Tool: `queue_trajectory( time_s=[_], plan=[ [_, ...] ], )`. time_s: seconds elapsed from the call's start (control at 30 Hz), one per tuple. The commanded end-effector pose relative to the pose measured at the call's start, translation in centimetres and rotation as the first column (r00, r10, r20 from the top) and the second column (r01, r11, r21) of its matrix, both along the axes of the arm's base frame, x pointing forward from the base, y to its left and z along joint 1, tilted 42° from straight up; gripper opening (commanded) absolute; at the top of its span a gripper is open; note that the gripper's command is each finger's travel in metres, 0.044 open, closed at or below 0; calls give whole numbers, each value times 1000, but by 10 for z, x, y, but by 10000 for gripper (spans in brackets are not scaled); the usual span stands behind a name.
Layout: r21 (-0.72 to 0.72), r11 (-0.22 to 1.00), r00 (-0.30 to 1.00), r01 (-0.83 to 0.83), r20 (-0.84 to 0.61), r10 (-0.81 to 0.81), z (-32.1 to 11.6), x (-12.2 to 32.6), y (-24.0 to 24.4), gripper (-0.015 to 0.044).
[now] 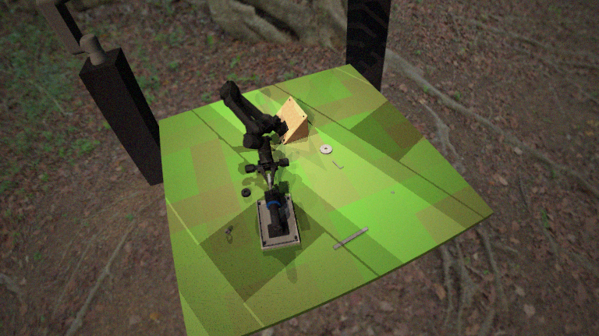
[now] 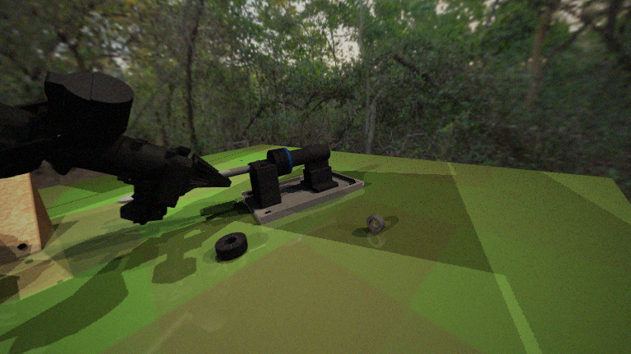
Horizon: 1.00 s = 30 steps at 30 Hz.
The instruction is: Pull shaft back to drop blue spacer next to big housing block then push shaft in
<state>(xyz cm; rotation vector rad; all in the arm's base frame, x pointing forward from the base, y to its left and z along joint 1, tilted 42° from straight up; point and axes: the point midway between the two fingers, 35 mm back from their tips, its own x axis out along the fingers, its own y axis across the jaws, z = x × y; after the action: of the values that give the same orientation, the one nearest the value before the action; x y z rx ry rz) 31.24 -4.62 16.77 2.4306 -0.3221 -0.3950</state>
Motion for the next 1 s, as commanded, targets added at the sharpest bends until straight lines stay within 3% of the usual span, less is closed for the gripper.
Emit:
queue_trajectory(
  time_s=[0.0,0.97],
  plan=[
    [-2,1000,1000,-3,-1,3,0,-1,0,0],
    [-2,1000,1000,-3,-1,3,-1,-3,0,0]
  ],
)
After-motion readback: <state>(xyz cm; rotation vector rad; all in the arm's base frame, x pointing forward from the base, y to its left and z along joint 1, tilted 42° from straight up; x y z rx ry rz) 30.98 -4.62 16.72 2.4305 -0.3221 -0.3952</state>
